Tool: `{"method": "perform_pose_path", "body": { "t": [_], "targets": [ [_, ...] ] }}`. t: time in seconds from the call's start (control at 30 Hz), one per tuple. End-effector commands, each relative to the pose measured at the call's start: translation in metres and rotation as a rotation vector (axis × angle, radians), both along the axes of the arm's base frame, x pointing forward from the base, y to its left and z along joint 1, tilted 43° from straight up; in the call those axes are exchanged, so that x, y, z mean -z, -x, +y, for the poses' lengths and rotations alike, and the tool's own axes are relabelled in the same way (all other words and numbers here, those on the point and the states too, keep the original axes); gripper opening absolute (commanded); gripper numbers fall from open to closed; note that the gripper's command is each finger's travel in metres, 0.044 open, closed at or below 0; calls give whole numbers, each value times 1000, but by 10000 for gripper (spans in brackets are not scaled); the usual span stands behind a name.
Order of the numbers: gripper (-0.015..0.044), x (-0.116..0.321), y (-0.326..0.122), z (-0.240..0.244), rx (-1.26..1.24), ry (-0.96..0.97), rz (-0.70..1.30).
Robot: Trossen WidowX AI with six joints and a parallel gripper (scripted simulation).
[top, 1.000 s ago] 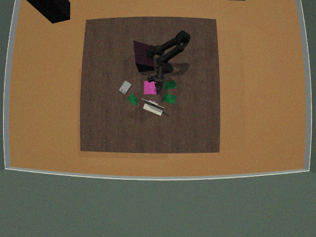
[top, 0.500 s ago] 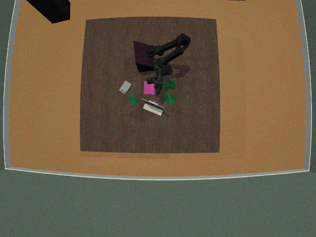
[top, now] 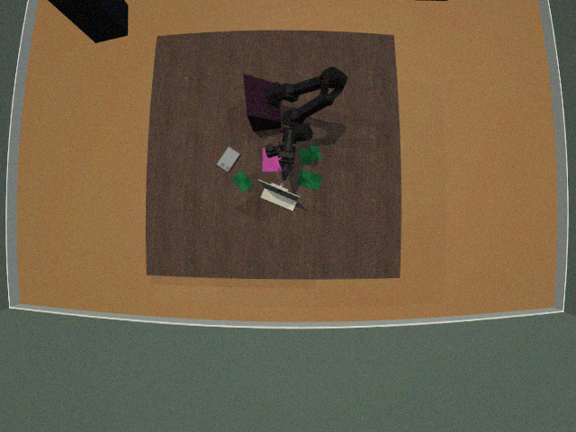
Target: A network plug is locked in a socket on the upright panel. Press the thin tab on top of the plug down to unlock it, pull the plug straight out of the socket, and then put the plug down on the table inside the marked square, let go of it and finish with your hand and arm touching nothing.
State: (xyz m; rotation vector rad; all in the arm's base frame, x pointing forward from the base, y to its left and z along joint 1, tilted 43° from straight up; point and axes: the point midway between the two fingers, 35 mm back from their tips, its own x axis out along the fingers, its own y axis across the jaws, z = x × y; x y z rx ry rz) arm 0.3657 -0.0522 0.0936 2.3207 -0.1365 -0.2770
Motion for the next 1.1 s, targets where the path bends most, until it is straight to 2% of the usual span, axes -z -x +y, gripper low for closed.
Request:
{"method": "perform_pose_path", "body": {
  "t": [0.0, 0.67, 1.07],
  "targets": [
    [156, 0, -6, -1, -7, 6, -4],
    [156, 10, -25, -10, -7, 6, -5],
    [76, 10, -25, -10, -7, 6, -5]
  ]
}}
